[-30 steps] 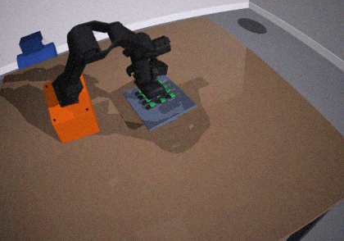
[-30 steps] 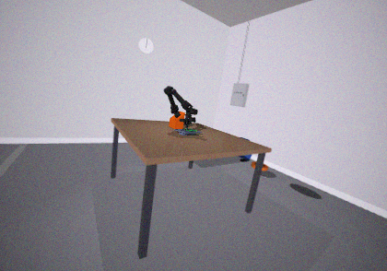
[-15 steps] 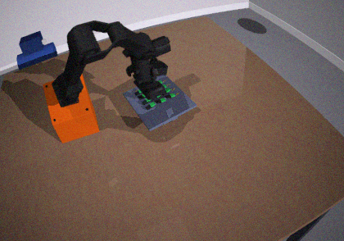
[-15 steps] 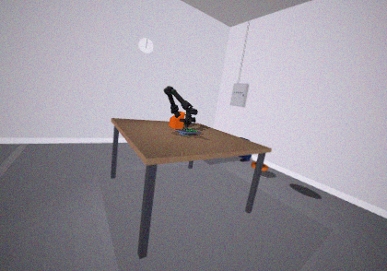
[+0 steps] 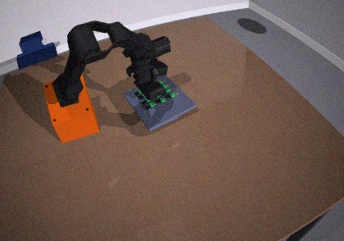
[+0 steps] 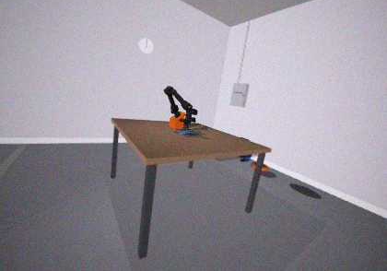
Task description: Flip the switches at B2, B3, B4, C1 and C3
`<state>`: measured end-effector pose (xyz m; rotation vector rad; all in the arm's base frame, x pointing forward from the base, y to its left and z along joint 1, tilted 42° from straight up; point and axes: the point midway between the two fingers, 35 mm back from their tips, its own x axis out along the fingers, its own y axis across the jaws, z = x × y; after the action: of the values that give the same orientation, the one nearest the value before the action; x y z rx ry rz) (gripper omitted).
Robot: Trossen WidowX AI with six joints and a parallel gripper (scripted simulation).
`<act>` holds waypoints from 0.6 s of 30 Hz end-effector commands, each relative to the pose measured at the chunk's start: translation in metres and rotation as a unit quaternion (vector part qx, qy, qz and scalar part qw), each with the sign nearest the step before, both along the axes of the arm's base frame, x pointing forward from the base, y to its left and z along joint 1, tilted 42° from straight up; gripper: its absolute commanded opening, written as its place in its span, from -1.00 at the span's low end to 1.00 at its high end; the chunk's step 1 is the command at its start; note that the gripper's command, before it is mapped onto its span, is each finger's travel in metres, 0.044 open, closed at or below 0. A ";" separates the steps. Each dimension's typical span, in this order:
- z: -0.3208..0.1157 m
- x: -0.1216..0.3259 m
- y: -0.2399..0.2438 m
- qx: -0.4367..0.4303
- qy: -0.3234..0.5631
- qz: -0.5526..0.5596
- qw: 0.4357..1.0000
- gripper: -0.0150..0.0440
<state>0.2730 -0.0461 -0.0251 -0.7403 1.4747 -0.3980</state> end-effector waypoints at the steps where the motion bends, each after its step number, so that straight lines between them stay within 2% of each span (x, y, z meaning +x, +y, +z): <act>1: 0.000 0.000 -0.001 -0.003 0.001 0.001 1.000 -0.49; 18: -0.002 0.000 -0.003 -0.003 0.001 0.001 1.000 -0.49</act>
<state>0.2736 -0.0475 -0.0267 -0.7401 1.4736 -0.3976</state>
